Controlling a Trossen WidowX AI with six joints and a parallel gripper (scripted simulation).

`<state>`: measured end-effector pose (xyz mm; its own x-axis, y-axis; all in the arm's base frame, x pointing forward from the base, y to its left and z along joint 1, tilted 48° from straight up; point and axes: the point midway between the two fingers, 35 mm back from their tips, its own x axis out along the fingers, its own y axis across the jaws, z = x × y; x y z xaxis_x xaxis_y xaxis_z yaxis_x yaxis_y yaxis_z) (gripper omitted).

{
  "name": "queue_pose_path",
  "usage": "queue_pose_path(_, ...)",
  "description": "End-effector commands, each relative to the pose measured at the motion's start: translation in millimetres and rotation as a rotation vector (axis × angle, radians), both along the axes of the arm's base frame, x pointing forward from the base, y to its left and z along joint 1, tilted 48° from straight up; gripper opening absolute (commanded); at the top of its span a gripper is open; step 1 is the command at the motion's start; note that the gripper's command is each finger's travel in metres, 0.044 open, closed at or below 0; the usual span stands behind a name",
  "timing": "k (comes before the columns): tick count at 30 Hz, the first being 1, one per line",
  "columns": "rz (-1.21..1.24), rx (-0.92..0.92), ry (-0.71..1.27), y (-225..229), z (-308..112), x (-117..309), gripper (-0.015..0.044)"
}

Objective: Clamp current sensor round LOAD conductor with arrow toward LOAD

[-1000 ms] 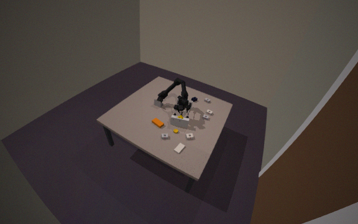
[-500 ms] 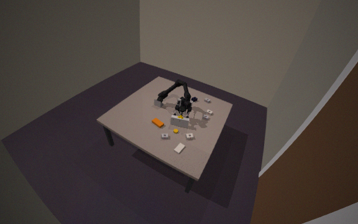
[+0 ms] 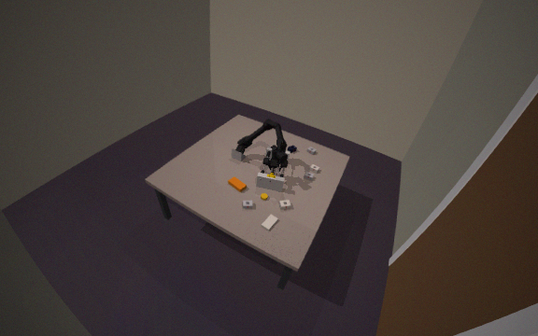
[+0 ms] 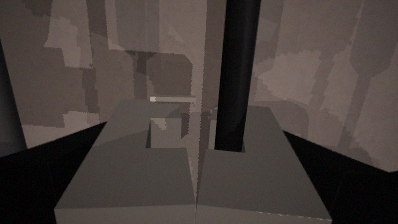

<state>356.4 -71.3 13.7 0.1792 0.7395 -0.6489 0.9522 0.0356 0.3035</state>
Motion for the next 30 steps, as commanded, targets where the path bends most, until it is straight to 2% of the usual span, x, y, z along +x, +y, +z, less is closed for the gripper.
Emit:
queue_pose_path(1,-0.002,0.003,-0.008,0.0,0.8,1.3,0.0306)
queue_pose_path(15,-0.002,0.003,-0.008,0.0,0.8,1.3,0.0213)
queue_pose_path(21,-0.061,0.023,-0.071,-2.8,2.1,0.1,0.0056)
queue_pose_path(23,-0.025,0.01,-0.025,-0.2,-1.3,-1.4,0.0003)
queue_pose_path(30,-0.025,0.01,-0.025,-0.2,-1.3,-1.4,0.0)
